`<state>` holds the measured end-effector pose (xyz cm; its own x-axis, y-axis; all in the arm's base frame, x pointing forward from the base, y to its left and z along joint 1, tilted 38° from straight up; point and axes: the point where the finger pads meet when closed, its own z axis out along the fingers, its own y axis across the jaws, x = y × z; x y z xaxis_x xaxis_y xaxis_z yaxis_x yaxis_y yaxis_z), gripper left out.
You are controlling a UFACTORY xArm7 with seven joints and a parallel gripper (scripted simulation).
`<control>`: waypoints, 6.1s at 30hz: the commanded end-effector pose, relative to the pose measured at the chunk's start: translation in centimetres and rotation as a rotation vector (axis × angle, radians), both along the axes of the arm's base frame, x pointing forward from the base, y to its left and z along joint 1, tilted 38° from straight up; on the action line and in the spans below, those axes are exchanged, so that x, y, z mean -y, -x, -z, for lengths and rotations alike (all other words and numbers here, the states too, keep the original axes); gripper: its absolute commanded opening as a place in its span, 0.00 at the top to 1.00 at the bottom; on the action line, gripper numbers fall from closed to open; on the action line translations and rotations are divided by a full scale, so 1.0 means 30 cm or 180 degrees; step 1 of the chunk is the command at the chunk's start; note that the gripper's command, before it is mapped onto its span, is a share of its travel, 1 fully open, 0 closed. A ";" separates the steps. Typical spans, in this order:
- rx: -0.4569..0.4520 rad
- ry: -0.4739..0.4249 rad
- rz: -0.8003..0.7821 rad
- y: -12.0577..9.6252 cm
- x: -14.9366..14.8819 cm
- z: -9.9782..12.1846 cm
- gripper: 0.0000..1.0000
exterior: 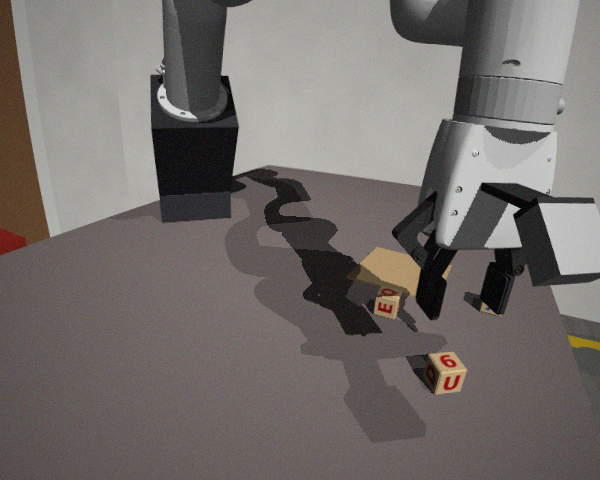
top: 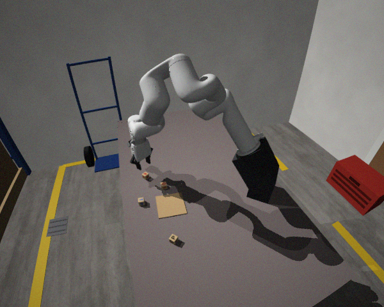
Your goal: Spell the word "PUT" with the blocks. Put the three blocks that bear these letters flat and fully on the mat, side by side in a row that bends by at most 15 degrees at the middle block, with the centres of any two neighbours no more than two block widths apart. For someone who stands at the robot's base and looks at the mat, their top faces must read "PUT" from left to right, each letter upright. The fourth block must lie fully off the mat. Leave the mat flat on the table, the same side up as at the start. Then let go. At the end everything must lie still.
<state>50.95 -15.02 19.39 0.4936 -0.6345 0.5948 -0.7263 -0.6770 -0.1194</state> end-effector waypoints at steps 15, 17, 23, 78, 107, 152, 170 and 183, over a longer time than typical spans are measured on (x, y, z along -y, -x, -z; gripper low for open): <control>0.0009 0.0002 -0.0001 -0.002 0.000 -0.005 0.31; 0.0009 0.0002 -0.0001 -0.002 0.000 -0.005 0.31; 0.0009 0.0002 -0.0001 -0.002 0.000 -0.005 0.31; 0.0009 0.0002 0.0000 -0.077 0.057 0.117 0.31; 0.0009 0.0002 0.0000 -0.086 0.063 0.131 0.31; 0.0009 0.0002 0.0000 -0.090 0.064 0.129 0.31; 0.0009 0.0002 0.0000 -0.090 0.064 0.129 0.31; 0.0009 0.0002 0.0000 -0.090 0.065 0.130 0.31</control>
<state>53.58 -16.96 15.38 0.4933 -0.6347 0.5948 -0.7265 -0.6767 -0.1196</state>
